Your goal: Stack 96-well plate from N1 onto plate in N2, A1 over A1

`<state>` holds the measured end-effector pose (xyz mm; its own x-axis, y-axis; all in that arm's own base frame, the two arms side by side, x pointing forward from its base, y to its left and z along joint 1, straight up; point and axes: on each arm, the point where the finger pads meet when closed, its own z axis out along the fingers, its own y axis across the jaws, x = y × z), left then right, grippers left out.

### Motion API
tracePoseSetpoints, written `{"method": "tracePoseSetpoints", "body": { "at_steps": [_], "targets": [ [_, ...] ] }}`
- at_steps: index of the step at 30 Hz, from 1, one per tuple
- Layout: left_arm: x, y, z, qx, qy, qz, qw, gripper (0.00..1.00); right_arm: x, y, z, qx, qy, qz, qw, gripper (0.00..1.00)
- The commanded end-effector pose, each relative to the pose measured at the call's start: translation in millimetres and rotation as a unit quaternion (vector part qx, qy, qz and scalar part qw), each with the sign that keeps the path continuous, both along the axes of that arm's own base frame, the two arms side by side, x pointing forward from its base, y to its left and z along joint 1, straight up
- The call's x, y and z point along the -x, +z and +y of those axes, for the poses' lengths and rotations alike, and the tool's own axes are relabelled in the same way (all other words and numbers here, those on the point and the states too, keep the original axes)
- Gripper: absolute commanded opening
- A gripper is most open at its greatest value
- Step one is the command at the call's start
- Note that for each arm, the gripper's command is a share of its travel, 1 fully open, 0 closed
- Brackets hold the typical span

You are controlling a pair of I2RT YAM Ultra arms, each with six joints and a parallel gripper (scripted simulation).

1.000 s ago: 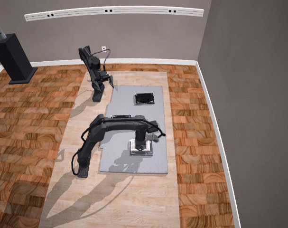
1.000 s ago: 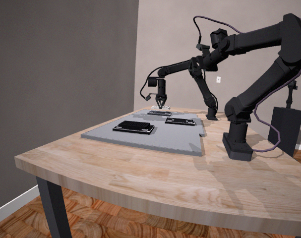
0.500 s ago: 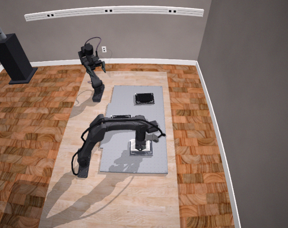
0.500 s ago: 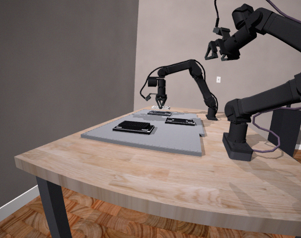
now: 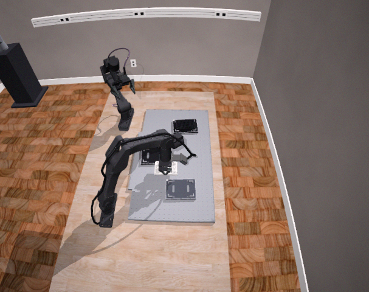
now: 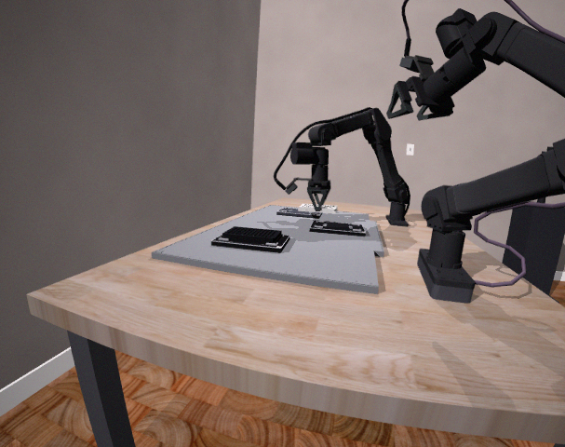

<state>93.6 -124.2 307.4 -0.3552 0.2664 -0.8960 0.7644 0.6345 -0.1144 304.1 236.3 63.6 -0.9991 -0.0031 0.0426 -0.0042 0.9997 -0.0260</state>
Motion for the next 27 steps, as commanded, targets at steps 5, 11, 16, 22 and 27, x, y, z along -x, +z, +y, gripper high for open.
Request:
{"method": "tracePoseSetpoints", "body": {
  "at_steps": [5, 11, 16, 22, 27],
  "targets": [
    [3, 14, 8, 0.021, 0.002, -0.010, 1.000, 1.00, 54, 19, 80, -0.008, -0.018, -0.024, 1.000, 0.80],
    [3, 14, 8, 0.021, 0.002, -0.010, 1.000, 1.00, 75, 18, 104, -0.010, 0.017, -0.014, 1.000, 0.80],
    [3, 14, 8, 0.021, 0.002, -0.010, 1.000, 1.00, 77, 18, 119, -0.018, 0.033, -0.017, 0.999, 0.80],
    [3, 14, 8, 0.021, 0.002, -0.010, 1.000, 1.00, 74, 22, 118, -0.022, 0.027, -0.021, 0.999, 0.80],
    [3, 8, 4, 0.011, -0.004, -0.006, 1.000, 1.00, 74, 22, 118, -0.022, 0.028, -0.021, 0.999, 0.80]
  ]
}}
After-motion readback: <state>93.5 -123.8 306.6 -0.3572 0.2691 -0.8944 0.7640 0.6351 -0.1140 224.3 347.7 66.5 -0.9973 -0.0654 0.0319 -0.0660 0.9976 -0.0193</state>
